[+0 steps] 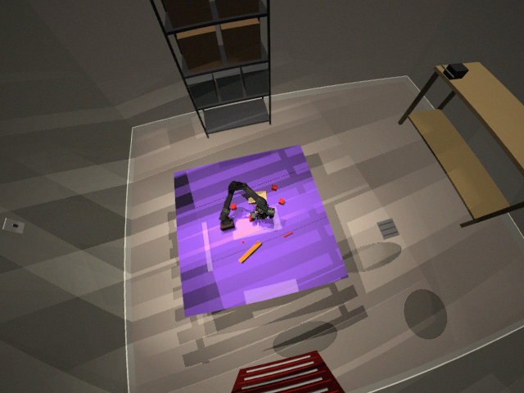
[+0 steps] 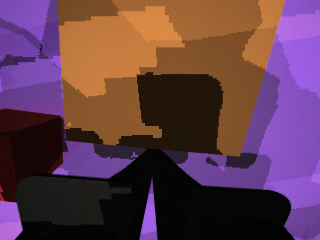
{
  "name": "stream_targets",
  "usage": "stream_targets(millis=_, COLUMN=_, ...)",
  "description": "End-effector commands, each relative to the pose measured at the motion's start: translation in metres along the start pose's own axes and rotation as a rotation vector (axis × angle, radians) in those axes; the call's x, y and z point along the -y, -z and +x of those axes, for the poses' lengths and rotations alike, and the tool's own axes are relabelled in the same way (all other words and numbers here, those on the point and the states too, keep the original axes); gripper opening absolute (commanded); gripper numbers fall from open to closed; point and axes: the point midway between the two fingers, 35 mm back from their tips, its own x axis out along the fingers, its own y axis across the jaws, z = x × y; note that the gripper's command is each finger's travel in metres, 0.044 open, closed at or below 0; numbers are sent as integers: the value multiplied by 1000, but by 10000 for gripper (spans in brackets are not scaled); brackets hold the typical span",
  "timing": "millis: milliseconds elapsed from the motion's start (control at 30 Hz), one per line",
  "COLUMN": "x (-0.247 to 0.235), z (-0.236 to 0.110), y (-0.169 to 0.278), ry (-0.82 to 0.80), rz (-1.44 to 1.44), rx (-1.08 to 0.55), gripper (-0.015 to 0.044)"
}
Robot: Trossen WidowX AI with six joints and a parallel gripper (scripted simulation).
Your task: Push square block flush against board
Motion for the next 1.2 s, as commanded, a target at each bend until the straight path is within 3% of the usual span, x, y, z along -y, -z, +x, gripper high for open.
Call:
stream_targets(millis=0, x=0, z=1, y=-4, ry=0, rz=2, rx=2, gripper=0)
stream_targets(millis=700, x=0, z=1, y=-18, ry=0, rz=2, rx=3, gripper=0)
stream_targets(millis=1167, x=1, z=0, y=1, ry=1, rz=2, rx=1, gripper=0)
